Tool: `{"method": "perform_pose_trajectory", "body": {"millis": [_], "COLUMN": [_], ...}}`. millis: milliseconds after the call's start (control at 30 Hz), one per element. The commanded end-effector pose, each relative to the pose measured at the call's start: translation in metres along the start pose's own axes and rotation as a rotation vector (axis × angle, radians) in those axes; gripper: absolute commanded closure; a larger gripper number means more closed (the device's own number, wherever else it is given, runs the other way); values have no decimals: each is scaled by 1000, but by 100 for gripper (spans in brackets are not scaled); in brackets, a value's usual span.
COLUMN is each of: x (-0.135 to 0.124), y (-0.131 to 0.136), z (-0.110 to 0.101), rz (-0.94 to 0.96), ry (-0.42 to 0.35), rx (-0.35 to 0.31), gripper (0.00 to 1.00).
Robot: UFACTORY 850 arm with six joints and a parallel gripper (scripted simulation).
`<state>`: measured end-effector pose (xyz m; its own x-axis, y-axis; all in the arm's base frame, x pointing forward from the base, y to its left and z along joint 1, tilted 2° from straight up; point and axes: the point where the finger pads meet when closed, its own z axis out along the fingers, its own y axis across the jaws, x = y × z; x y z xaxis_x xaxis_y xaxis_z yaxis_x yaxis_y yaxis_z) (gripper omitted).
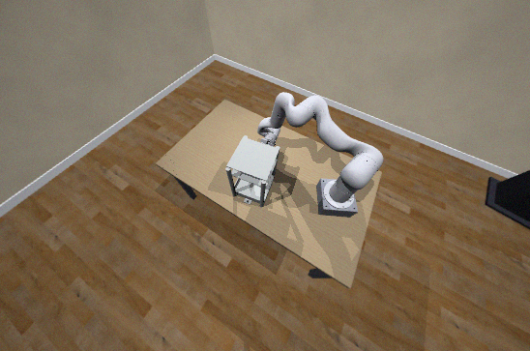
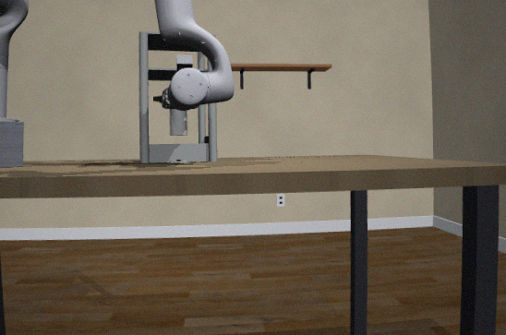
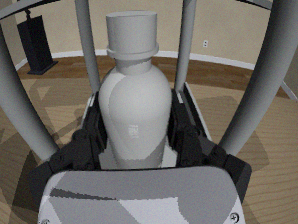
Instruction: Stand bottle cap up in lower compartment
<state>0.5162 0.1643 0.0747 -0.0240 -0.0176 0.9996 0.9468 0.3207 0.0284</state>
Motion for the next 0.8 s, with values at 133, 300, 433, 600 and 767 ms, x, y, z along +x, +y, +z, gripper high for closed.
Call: {"method": "perform_pose_trajectory", "body": {"millis": [133,300,433,600,767], "x": [1,1,1,1,1], "y": [1,1,1,1,1], "z": [21,30,36,43,47], "rz": [-2,-2,-2,-2,-2], "ry": [0,0,0,0,0], "rx": [0,0,0,0,0], "gripper": [100,100,100,100,100]}}
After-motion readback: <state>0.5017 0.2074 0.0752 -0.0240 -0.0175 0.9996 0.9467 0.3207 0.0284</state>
